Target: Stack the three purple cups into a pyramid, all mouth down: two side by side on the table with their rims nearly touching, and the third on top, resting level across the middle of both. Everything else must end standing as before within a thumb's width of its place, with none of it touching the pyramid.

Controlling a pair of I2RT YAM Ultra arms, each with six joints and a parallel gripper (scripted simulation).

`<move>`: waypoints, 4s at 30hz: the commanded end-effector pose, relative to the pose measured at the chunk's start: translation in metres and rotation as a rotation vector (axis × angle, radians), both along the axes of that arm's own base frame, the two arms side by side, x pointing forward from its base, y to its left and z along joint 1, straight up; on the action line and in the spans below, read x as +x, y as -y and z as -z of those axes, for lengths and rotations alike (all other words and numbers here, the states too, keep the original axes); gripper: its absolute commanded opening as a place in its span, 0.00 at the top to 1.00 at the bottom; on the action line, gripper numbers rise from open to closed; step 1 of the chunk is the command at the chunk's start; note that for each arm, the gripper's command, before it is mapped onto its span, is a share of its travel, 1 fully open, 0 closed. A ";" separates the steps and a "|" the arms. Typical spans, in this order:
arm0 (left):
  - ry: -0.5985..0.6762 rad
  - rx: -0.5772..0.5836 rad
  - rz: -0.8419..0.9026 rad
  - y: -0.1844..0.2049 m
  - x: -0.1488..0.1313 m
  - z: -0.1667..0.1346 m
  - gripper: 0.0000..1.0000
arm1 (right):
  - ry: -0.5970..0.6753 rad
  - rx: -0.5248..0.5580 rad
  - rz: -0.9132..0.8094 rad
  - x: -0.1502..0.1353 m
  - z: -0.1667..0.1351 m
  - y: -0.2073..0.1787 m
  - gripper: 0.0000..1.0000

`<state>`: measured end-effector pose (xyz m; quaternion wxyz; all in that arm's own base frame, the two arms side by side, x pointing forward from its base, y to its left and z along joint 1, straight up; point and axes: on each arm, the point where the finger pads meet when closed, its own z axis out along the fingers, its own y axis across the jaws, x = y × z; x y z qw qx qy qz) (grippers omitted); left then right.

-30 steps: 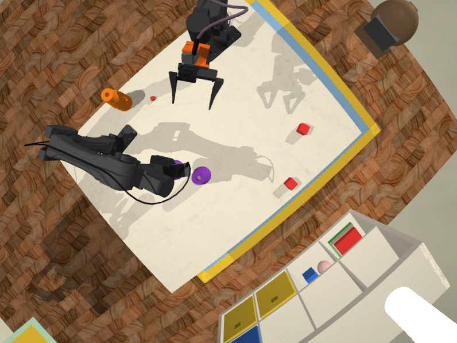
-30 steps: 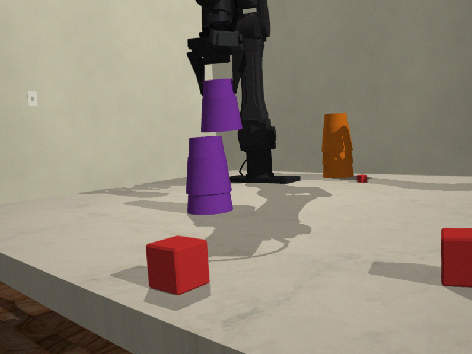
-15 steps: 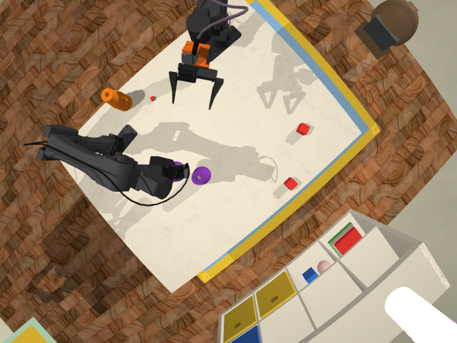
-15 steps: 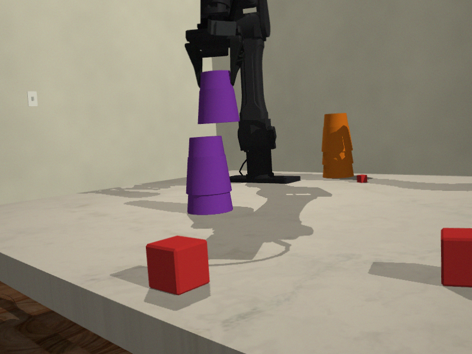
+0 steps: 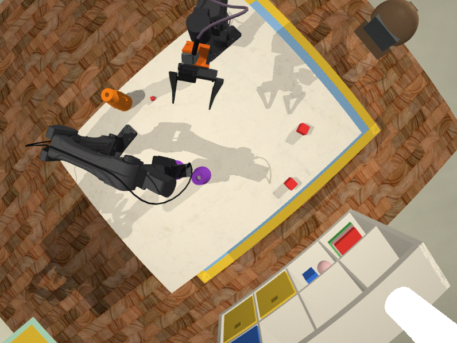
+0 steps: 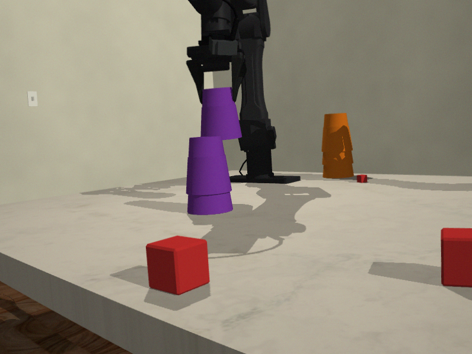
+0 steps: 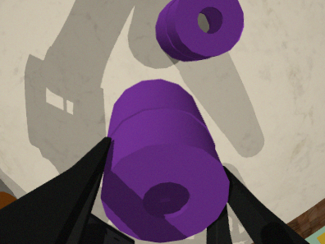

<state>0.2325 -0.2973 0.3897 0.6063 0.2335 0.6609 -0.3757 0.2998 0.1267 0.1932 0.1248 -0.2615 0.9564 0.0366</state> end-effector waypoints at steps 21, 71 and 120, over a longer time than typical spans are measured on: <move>0.009 0.001 -0.002 -0.003 -0.004 -0.004 0.00 | 0.088 0.036 0.002 0.007 0.033 -0.006 1.00; 0.009 0.001 -0.002 -0.003 -0.004 -0.004 0.00 | 0.088 0.035 0.002 0.009 0.080 -0.007 1.00; 0.009 0.001 -0.002 -0.003 -0.004 -0.004 0.00 | 0.087 0.034 -0.002 0.009 0.107 -0.007 1.00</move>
